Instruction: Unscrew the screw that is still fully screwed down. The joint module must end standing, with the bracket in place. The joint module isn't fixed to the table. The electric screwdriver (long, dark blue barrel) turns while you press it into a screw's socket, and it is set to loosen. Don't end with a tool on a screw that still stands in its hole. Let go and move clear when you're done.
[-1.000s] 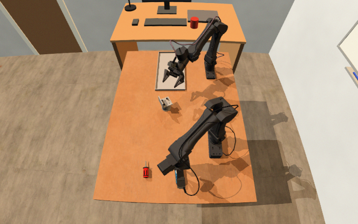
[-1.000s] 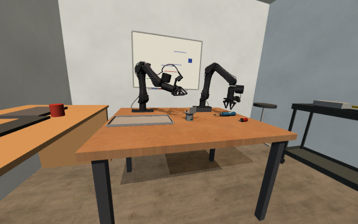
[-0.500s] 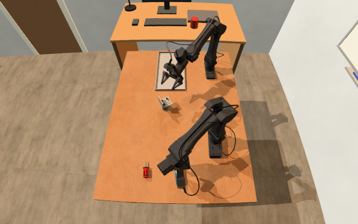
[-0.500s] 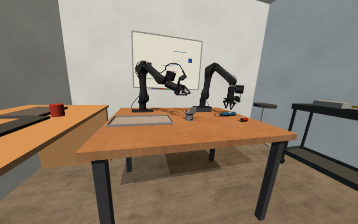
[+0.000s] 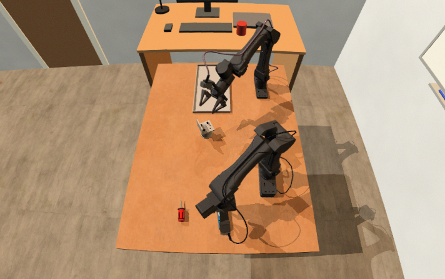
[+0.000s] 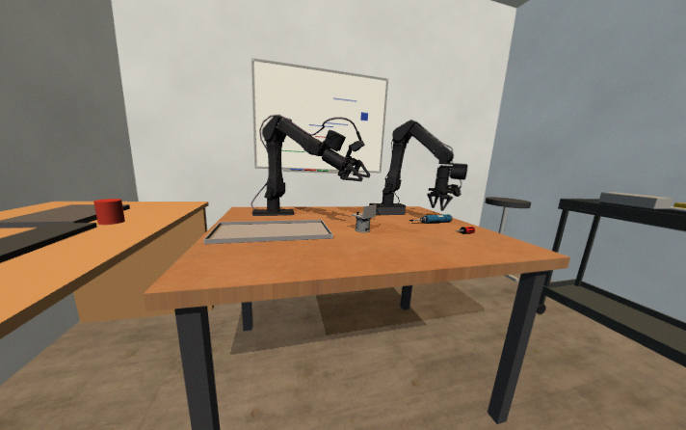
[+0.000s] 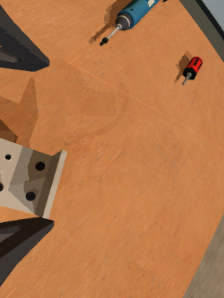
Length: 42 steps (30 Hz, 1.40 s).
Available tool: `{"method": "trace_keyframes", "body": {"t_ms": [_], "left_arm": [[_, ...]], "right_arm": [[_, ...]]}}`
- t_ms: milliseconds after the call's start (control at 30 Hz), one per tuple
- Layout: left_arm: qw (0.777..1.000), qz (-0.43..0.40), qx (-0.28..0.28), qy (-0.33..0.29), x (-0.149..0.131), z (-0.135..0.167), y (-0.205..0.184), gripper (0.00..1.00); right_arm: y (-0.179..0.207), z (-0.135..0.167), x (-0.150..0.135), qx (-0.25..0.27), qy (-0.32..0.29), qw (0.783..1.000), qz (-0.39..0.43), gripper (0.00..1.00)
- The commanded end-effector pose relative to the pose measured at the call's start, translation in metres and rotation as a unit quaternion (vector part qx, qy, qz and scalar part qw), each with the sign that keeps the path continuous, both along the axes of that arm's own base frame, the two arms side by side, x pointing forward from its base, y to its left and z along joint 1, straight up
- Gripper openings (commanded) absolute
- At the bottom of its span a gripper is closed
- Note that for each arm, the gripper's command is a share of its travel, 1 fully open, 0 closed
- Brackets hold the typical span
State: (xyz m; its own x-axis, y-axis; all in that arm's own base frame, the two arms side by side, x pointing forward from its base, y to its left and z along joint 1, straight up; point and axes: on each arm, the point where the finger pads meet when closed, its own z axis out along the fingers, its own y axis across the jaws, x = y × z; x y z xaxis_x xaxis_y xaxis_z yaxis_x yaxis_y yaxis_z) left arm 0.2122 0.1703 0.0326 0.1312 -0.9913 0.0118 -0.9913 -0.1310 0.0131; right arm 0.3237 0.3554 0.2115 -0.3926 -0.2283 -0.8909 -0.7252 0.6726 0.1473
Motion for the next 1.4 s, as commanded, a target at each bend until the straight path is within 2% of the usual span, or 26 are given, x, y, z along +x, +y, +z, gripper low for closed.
{"method": "trace_keyframes", "body": {"t_ms": [0,267,1000,1367], "left_arm": [[1.0,0.003,0.023,-0.018,0.008,0.018,0.011,0.65],[1.0,0.003,0.023,-0.018,0.008,0.018,0.011,0.65],[1.0,0.003,0.023,-0.018,0.008,0.018,0.011,0.65],[1.0,0.003,0.023,-0.018,0.008,0.018,0.011,0.65]], "right_arm": [[0.007,-0.001,-0.001,-0.015,0.025,0.999,-0.018,0.86],[0.017,0.007,-0.003,-0.032,0.053,0.997,-0.052,0.86],[0.024,0.021,-0.008,-0.058,0.081,0.989,-0.109,0.86],[0.031,0.036,-0.023,-0.082,0.093,0.981,-0.152,0.86]]}}
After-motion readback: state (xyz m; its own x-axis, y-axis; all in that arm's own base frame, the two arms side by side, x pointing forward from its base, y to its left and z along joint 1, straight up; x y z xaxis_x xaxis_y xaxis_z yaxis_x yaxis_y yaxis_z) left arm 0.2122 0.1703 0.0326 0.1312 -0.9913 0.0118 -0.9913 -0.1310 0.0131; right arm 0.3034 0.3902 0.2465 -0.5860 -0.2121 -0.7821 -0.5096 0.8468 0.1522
